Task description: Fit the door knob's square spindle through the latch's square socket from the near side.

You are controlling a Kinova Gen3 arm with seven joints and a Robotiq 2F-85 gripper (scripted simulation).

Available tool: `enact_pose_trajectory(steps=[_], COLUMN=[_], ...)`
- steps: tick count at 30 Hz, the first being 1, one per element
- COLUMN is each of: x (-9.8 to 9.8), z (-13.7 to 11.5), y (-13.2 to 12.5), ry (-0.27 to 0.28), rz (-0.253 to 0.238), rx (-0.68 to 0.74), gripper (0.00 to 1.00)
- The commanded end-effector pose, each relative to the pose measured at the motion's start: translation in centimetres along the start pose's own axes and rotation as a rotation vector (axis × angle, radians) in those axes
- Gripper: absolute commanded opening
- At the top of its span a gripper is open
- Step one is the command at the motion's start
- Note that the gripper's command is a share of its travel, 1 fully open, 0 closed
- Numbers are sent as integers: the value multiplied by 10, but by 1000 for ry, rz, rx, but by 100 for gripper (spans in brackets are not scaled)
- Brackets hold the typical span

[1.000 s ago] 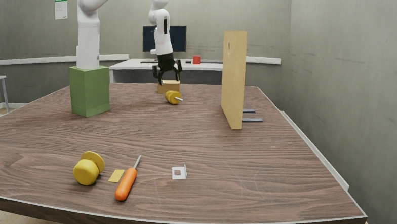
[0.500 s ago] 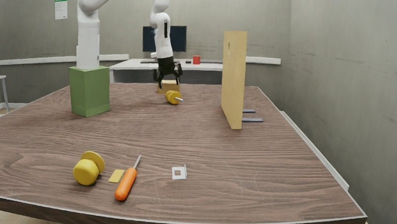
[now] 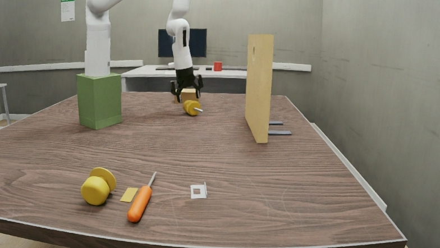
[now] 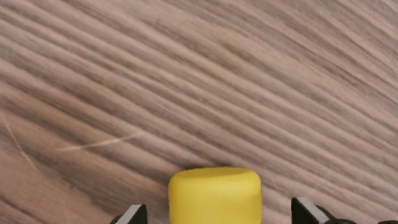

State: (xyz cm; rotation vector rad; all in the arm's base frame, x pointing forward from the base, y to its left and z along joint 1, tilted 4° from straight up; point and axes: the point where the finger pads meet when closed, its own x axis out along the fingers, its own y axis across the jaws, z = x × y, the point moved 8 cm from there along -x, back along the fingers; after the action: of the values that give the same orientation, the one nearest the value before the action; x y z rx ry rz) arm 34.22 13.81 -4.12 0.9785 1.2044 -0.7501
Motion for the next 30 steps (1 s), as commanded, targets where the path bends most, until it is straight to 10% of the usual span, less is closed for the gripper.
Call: enact_pose_trajectory(steps=[1,30], x=[2,25], z=[0,0], y=[-1,-1], ry=[-1,-1], rz=[-4,-4], rx=[0,0], gripper=[90,90])
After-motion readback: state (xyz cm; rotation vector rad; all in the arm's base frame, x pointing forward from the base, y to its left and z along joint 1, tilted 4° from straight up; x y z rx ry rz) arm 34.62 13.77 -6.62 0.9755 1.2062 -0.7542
